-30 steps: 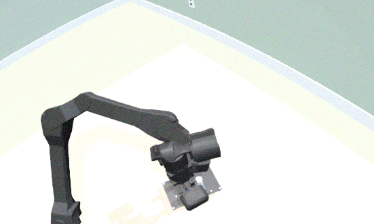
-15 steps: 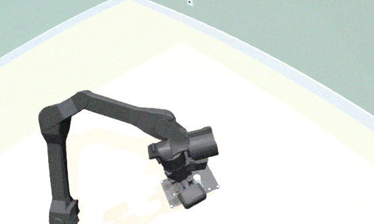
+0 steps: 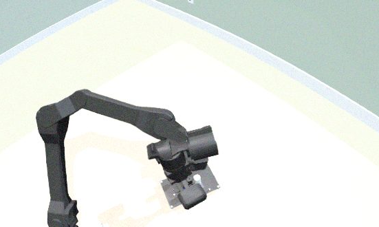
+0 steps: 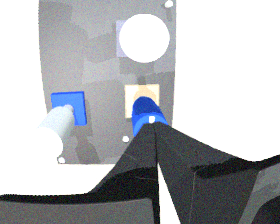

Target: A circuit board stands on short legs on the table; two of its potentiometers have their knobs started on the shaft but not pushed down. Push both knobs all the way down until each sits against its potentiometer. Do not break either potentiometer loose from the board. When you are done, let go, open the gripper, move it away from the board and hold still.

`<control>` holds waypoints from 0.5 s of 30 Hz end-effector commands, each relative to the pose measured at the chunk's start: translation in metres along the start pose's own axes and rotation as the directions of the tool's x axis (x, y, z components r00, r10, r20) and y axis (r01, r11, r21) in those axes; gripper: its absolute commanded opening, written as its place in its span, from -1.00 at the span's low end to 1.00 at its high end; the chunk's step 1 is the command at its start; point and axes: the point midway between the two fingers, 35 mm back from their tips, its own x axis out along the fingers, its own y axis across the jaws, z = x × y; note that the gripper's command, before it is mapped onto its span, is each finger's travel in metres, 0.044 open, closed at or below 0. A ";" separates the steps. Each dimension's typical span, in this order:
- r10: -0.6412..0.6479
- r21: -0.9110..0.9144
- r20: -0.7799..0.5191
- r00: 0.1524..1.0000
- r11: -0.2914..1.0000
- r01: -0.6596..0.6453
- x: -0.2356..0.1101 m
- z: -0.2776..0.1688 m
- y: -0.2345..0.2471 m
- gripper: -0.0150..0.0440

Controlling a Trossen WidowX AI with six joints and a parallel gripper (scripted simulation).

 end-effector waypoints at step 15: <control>0.001 -0.013 -0.014 1.000 1.000 -0.001 0.014 0.001 0.003 -0.49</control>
